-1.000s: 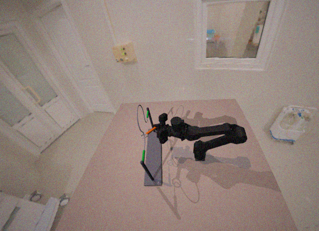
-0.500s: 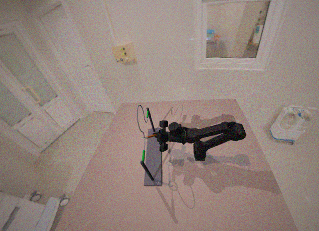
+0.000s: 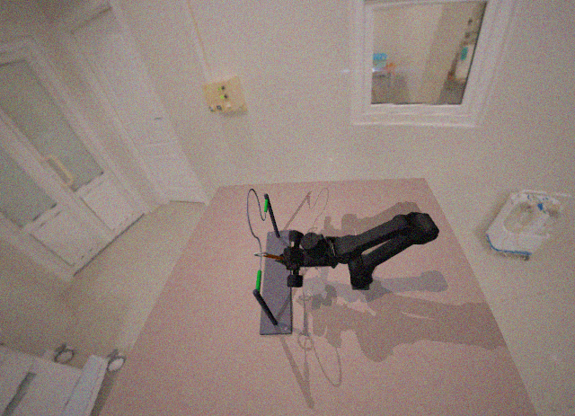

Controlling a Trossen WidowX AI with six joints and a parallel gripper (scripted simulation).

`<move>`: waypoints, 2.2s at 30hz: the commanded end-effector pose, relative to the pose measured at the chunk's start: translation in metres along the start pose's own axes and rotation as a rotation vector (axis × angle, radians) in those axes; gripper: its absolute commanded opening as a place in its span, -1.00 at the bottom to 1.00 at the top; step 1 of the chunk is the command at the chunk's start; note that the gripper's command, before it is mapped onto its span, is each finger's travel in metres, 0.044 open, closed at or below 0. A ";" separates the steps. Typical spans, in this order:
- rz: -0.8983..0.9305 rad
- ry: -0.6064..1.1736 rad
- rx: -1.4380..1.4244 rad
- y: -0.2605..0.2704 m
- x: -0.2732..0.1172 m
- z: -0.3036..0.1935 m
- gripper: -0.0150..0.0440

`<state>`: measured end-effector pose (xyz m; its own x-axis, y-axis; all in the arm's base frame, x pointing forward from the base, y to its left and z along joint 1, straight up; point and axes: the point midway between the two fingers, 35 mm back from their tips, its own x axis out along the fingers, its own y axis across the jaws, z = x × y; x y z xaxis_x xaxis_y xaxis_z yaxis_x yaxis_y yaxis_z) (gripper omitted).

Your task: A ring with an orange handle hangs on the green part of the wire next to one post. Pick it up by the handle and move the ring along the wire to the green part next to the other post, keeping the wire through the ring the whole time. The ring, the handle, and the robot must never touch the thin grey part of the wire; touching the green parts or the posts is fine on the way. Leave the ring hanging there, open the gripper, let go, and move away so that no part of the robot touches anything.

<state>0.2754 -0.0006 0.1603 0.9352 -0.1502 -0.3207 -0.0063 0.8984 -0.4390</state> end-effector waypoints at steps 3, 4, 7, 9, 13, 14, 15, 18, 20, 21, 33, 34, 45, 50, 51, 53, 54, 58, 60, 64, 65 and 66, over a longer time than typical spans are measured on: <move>0.048 0.015 0.109 0.018 -0.003 0.001 -1.00; 0.056 0.018 0.127 0.021 -0.003 0.001 -1.00; 0.079 0.024 0.176 0.030 -0.005 0.003 -1.00; 0.094 0.028 0.206 0.035 -0.006 0.004 -1.00; 0.118 0.034 0.257 0.044 -0.009 0.007 -1.00; 0.123 0.035 0.268 0.047 -0.009 0.007 -1.00; 0.128 0.037 0.278 0.049 -0.010 0.008 -1.00; 0.140 0.040 0.305 0.054 -0.012 0.010 -1.00; 0.147 0.042 0.320 0.058 -0.013 0.011 -1.00; 0.150 0.043 0.326 0.059 -0.013 0.012 -1.00; 0.169 0.048 0.366 0.074 -0.018 0.018 -1.00; 0.170 0.048 0.368 0.075 -0.018 0.018 -1.00; 0.173 0.048 0.374 0.086 -0.021 0.022 -1.00; 0.173 0.048 0.375 0.090 -0.023 0.024 -1.00; 0.173 0.048 0.375 0.091 -0.023 0.024 -1.00; 0.173 0.048 0.375 0.093 -0.024 0.025 -1.00; 0.173 0.048 0.376 0.095 -0.024 0.026 -1.00; 0.174 0.048 0.376 0.098 -0.025 0.027 -1.00; 0.174 0.048 0.376 0.100 -0.026 0.028 -1.00; 0.174 0.048 0.377 0.104 -0.027 0.029 -1.00; 0.174 0.048 0.377 0.105 -0.027 0.030 -1.00; 0.174 0.048 0.377 0.106 -0.028 0.030 -1.00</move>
<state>0.2592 0.1075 0.1450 0.9114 0.0060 -0.4115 -0.0281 0.9985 -0.0475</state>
